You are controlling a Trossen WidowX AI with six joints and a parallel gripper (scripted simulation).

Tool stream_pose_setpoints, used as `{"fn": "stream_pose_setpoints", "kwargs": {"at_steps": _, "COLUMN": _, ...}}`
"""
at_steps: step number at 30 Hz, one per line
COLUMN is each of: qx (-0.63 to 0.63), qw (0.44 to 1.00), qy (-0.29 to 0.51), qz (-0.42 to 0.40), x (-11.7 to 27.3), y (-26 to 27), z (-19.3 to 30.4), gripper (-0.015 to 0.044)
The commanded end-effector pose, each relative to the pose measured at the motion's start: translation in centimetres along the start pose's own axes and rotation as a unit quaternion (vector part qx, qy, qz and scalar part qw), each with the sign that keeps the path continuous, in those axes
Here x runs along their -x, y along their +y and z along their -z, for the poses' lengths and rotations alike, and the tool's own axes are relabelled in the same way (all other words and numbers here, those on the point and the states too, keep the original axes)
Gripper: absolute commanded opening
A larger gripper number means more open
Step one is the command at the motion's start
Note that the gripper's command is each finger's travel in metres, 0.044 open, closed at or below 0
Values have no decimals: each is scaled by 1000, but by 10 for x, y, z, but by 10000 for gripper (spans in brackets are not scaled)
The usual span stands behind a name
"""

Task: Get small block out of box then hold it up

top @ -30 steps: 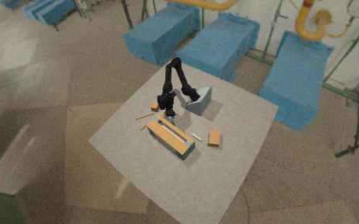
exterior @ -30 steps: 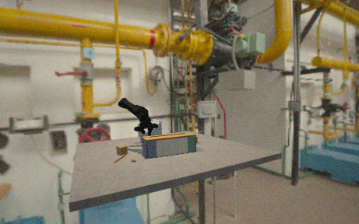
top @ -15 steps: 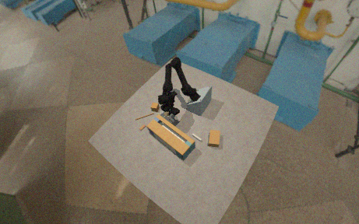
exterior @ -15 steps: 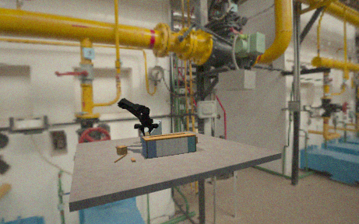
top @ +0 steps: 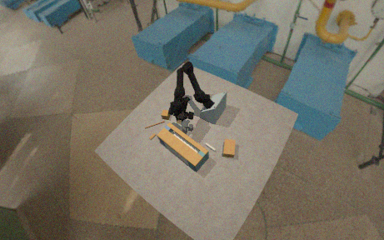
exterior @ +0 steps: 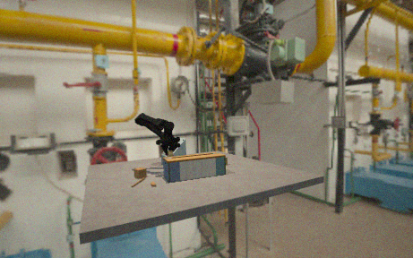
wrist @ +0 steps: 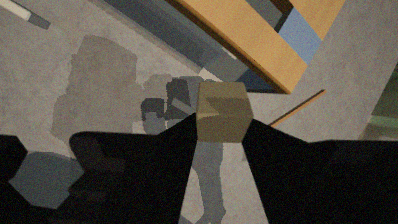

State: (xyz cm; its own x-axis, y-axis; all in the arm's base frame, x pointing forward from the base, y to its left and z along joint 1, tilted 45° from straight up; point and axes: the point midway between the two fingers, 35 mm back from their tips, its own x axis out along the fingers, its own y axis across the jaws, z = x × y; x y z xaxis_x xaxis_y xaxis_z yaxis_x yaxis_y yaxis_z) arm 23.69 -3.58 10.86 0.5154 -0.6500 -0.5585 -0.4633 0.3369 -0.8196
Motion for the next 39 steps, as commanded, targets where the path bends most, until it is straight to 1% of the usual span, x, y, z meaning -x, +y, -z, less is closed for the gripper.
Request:
{"fn": "stream_pose_setpoints", "kwargs": {"at_steps": 1, "qx": 63, "qw": 998, "qy": 0, "qz": 8, "x": 4, "y": -4, "z": -1, "gripper": 0}}
{"fn": "stream_pose_setpoints", "kwargs": {"at_steps": 10, "qx": 242, "qw": 970, "qy": 5, "qz": 17, "x": 11, "y": -5, "z": -2, "gripper": 0}}
{"fn": "stream_pose_setpoints", "kwargs": {"at_steps": 19, "qx": 414, "qw": 910, "qy": 13, "qz": 26, "x": 17, "y": -6, "z": -2, "gripper": 0}}
{"fn": "stream_pose_setpoints", "kwargs": {"at_steps": 29, "qx": 588, "qw": 808, "qy": 25, "qz": 34, "x": 25, "y": -8, "z": -3, "gripper": 0}}
{"fn": "stream_pose_setpoints", "kwargs": {"at_steps": 39, "qx": 737, "qw": 673, "qy": 41, "qz": 40, "x": 33, "y": -10, "z": -3, "gripper": 0}}
